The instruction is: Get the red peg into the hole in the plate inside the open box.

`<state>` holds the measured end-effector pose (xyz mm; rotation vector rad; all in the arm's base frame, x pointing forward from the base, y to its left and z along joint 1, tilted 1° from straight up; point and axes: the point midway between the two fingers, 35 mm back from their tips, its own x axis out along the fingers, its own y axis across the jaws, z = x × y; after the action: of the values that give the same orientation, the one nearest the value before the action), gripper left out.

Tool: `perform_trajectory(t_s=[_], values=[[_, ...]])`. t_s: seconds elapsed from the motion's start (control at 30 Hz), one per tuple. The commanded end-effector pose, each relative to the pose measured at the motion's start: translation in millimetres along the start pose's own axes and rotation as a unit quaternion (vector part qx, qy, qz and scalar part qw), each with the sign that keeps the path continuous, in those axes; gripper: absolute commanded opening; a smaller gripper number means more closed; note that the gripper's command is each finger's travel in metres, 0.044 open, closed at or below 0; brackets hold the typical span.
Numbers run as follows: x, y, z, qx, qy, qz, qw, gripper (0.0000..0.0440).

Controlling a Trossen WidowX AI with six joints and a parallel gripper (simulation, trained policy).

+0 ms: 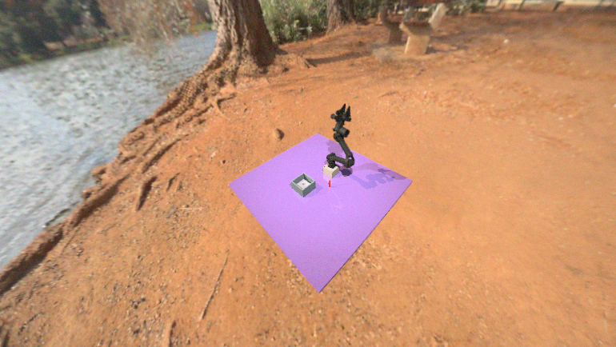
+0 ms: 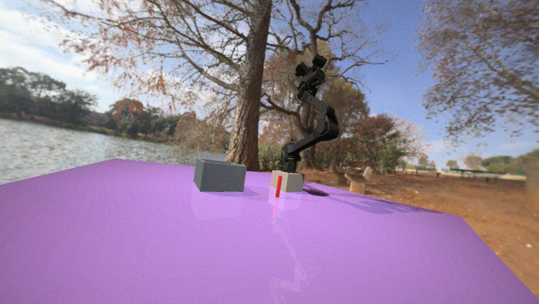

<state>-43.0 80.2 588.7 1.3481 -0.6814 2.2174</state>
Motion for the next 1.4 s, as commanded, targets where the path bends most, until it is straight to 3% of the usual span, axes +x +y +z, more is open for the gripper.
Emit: perform_trajectory(t_s=[0.0, 0.07, 0.33, 0.67, 1.0, 1.37], values=[[1, 5, 2, 0.007, -0.004, 0.008, 1.000, 0.0419], [3, 17, 6, 0.026, -0.013, 0.031, 0.999, 0.0440], [1, 71, 28, 0.110, -0.043, 0.136, 0.984, 0.0440], [-19, 133, 65, 0.202, -0.072, 0.271, 0.938, 0.0440], [-60, 182, 111, 0.278, -0.098, 0.403, 0.866, 0.0440], [-126, 212, 163, 0.336, -0.122, 0.543, 0.760, 0.0440]])
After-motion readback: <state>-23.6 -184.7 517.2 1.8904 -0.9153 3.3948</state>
